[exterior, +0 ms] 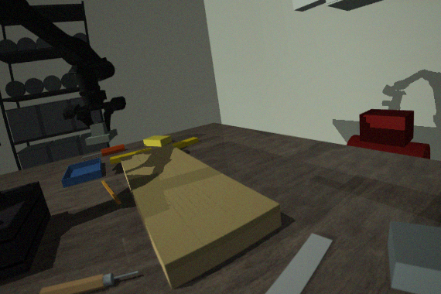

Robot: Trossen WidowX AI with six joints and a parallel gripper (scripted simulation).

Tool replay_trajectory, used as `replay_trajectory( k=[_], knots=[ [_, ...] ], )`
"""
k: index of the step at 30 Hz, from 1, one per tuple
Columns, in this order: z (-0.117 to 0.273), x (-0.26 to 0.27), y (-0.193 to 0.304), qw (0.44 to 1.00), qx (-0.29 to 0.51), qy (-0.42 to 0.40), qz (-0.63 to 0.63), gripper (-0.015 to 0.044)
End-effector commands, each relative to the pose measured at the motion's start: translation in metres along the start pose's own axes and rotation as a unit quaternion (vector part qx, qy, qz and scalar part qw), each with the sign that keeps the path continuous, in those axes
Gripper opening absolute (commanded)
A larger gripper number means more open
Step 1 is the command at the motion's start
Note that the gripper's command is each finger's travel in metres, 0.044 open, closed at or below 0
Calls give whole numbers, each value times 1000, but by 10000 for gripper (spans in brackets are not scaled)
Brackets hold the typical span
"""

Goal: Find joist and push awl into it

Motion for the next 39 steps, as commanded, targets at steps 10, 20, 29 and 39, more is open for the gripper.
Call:
replay_trajectory(
  k=[10,20,29,39],
  knots=[
    [-8,83,-4,994,0,-33,106,0],
    [-16,98,-2,991,1,-38,125,0],
    [-36,97,1,991,1,-38,125,0],
    [-58,96,7,991,1,-38,125,0]
  ],
)
Point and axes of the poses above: the point midway between the two fingers, 35 mm back from their tips, its own z axis back along the fingers, its own x axis across the jaws, y = z × x, the point moved 4 cm from there along z, back along the fingers, and after that the axes turned 11 degrees about -z, right-handed, at the moved point
